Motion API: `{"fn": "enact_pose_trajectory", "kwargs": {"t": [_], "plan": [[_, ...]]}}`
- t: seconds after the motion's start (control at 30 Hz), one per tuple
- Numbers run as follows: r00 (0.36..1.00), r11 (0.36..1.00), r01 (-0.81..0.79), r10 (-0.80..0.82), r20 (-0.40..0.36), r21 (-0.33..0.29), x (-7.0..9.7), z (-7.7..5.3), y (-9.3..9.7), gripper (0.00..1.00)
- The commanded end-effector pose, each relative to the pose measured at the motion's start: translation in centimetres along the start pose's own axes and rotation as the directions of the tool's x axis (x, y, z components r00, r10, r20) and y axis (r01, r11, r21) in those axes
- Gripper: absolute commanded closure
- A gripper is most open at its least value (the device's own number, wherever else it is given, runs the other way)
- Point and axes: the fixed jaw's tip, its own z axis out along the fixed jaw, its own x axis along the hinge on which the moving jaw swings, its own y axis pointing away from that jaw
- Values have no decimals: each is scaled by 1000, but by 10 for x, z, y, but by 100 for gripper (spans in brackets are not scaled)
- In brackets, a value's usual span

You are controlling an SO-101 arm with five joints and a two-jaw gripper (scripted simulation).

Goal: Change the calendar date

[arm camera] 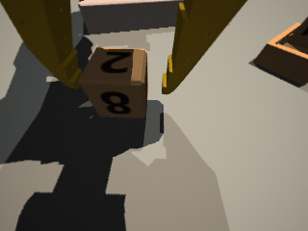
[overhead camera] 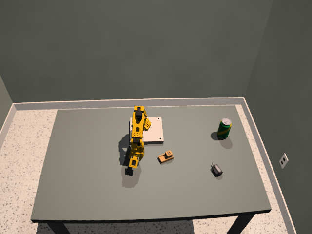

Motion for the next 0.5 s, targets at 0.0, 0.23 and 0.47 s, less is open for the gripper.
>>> {"fn": "enact_pose_trajectory", "kwargs": {"t": [0.0,0.23,0.47], "plan": [[1000,1000,-3,3,-18,2,3,4,-4,71],[1000,1000,-3,3,-18,2,3,4,-7,75],[1000,1000,-3,3,-18,2,3,4,-9,78]]}}
